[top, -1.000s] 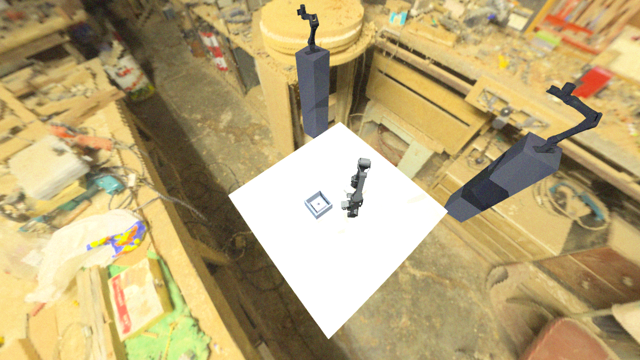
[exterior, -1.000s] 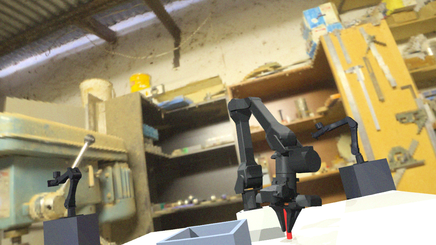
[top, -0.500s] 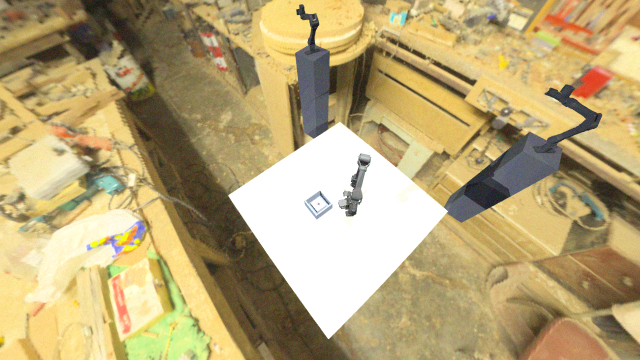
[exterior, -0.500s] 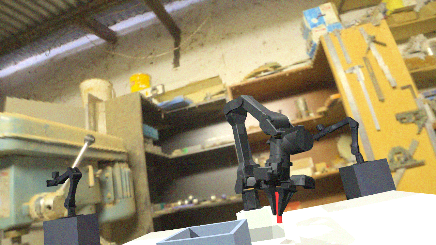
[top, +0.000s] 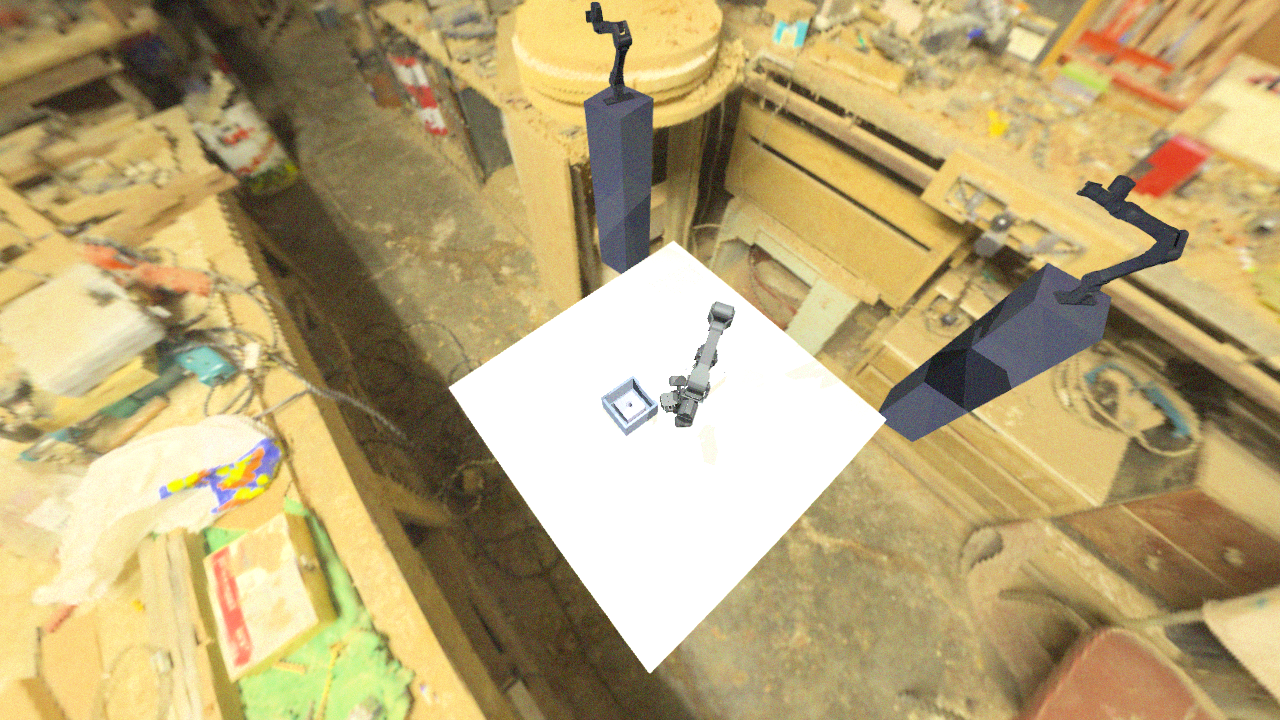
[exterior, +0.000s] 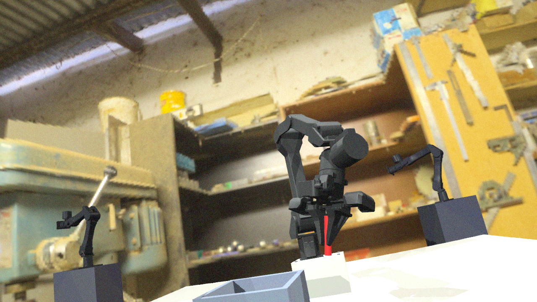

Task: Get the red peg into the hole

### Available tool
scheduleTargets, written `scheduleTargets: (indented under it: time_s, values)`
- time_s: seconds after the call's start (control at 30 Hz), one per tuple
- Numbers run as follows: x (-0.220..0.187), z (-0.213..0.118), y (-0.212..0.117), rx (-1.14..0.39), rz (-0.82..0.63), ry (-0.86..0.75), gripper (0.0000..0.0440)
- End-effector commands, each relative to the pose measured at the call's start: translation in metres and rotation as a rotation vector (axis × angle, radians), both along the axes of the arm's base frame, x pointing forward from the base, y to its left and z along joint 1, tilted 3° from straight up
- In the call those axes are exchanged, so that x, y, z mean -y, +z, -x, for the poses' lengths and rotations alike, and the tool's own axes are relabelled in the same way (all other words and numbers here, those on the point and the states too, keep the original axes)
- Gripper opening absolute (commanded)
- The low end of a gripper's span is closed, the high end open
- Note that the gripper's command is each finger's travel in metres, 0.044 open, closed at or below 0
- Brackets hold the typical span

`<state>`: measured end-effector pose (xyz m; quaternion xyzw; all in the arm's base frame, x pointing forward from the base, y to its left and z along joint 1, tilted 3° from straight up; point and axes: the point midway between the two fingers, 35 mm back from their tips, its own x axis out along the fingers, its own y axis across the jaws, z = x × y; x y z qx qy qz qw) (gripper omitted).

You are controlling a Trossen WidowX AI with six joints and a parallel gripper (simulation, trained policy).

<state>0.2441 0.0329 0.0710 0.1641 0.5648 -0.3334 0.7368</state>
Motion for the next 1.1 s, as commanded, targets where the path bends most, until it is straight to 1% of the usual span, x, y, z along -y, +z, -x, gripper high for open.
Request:
scheduleTargets:
  time_s: [0.0, 0.53, 1.07]
  values:
    - [0.013, -0.009, 0.008, 0.004, 0.008, -0.006, 0.0000]
    - [0.066, -0.035, 0.014, 0.024, -0.013, -0.107, 0.0000]
    - [0.121, -0.061, 0.003, 0.075, -0.039, -0.226, 0.0002]
